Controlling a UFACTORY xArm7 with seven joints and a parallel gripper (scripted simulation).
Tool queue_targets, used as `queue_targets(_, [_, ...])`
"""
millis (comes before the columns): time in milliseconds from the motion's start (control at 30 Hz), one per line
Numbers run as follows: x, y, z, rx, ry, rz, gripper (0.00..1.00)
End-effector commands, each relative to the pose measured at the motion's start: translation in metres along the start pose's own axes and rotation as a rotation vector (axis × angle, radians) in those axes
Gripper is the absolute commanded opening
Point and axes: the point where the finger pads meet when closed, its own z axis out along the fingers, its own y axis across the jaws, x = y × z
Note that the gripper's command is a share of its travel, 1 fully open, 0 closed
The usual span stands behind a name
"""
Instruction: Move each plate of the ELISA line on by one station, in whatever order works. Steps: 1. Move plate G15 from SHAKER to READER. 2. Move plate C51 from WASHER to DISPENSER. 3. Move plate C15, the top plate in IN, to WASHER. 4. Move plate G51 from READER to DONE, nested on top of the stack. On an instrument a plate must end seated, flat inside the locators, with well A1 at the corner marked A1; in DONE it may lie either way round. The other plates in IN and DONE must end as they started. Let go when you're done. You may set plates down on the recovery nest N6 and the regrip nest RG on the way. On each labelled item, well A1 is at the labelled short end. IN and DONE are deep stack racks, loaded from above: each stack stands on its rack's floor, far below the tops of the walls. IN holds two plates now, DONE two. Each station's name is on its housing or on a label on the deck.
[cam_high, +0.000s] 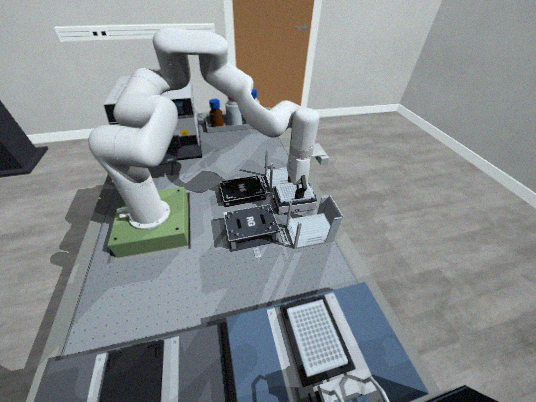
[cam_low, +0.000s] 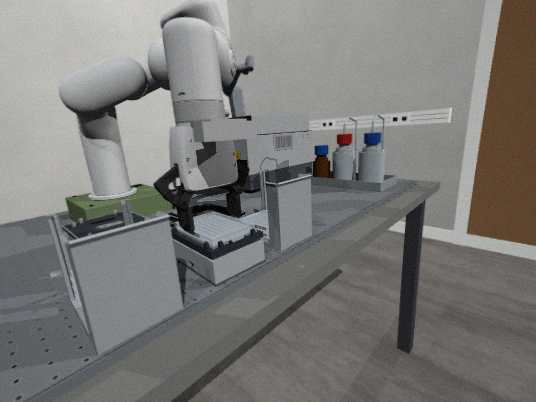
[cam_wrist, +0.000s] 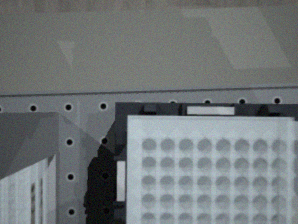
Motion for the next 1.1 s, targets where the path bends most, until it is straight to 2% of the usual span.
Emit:
queue_targets(0, [0.0013,0.0004,-0.0004,-0.001,0.004,0.0,1.0])
queue_targets(1067, [0.0013,0.0004,0.0053,-0.001,0.004,0.0,1.0])
